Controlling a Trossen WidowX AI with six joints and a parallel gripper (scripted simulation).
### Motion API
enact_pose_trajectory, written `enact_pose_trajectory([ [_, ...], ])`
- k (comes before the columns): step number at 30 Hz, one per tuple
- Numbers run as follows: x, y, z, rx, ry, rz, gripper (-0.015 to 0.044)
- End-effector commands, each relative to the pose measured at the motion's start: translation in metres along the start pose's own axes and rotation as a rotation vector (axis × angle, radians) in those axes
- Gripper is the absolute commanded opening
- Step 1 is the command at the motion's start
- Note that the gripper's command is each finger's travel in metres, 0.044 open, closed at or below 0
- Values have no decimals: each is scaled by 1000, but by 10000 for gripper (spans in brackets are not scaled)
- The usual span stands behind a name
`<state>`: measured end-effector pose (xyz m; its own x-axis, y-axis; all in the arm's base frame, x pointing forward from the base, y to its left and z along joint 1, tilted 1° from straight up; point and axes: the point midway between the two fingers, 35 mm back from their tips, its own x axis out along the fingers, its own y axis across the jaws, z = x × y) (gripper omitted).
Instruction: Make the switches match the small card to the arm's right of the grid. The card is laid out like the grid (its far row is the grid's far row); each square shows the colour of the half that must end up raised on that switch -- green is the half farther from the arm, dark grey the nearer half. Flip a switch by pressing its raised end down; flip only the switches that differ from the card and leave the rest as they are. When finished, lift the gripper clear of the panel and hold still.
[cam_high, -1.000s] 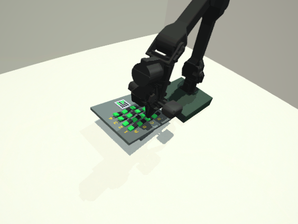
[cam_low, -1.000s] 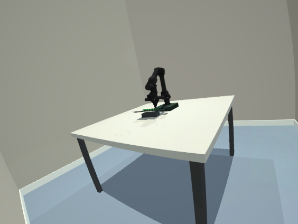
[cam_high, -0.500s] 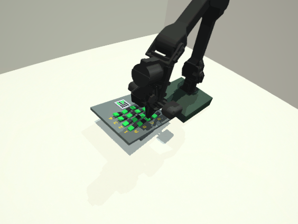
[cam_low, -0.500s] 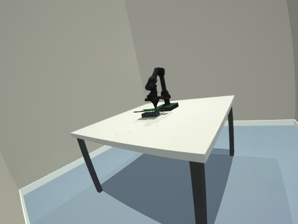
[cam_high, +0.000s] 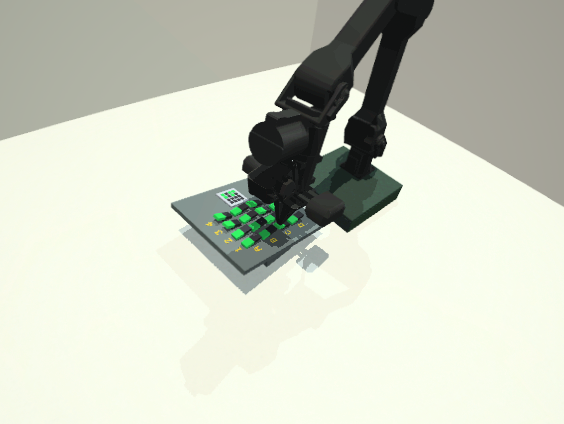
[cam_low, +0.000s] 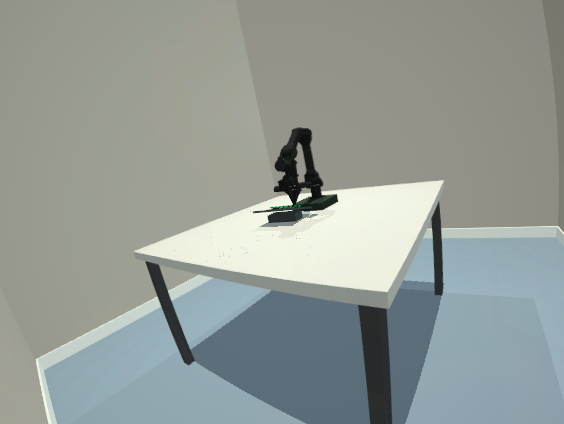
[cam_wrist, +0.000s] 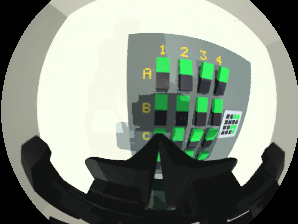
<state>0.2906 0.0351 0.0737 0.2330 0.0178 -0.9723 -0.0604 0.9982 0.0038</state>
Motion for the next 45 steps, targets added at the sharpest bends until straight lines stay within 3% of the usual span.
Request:
enact_pose_trajectory([
  [1,1,0,0,2,-1,-2,0],
  [32,5,0,0,2,-1,-2,0],
  [37,-57,0,-2,2,-25,-2,0],
  [45,-63,-14,2,2,-25,-3,0],
])
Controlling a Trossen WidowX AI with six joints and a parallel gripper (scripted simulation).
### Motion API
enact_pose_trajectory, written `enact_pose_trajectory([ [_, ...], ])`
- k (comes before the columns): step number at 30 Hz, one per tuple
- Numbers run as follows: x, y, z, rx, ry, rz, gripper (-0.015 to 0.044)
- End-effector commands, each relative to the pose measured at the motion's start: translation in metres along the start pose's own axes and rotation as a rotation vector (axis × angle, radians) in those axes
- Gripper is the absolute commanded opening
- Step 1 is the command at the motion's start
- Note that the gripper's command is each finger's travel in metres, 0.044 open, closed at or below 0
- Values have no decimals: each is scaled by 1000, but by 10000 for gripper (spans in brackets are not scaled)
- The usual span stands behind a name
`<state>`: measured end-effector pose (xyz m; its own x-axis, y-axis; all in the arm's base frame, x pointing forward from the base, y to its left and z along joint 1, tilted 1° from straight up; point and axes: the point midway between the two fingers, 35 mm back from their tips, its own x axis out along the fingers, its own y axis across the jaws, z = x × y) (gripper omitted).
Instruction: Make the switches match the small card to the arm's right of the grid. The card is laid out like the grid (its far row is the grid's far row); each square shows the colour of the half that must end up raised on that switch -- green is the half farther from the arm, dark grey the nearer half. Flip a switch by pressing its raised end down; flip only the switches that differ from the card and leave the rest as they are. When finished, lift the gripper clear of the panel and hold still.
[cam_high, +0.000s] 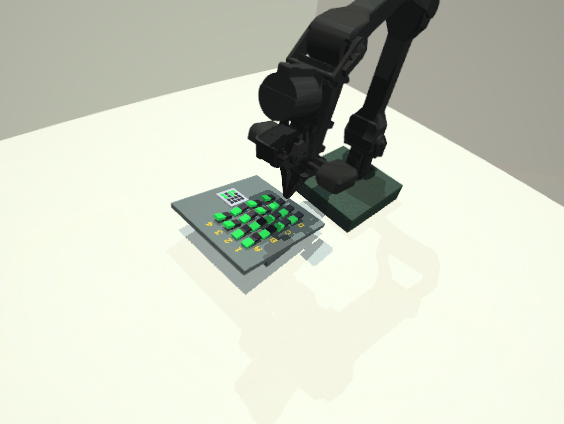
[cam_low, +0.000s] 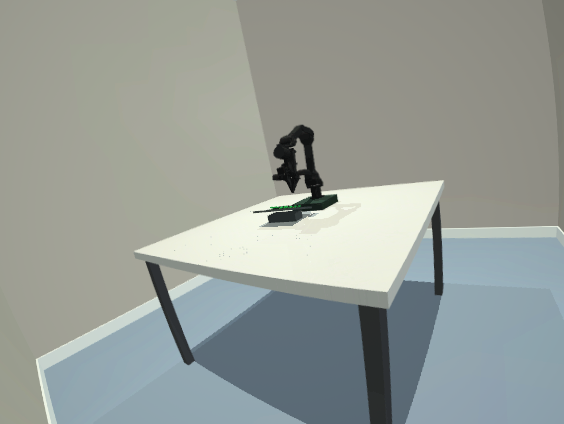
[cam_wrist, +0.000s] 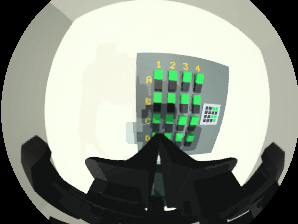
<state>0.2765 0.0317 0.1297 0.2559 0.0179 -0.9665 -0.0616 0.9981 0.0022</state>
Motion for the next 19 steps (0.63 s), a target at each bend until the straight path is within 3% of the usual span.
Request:
enact_pose_trajectory([
  [1,-7,-21,6,3,-2,-3,0],
  [19,-9,-35,9,3,-3,-4,0],
])
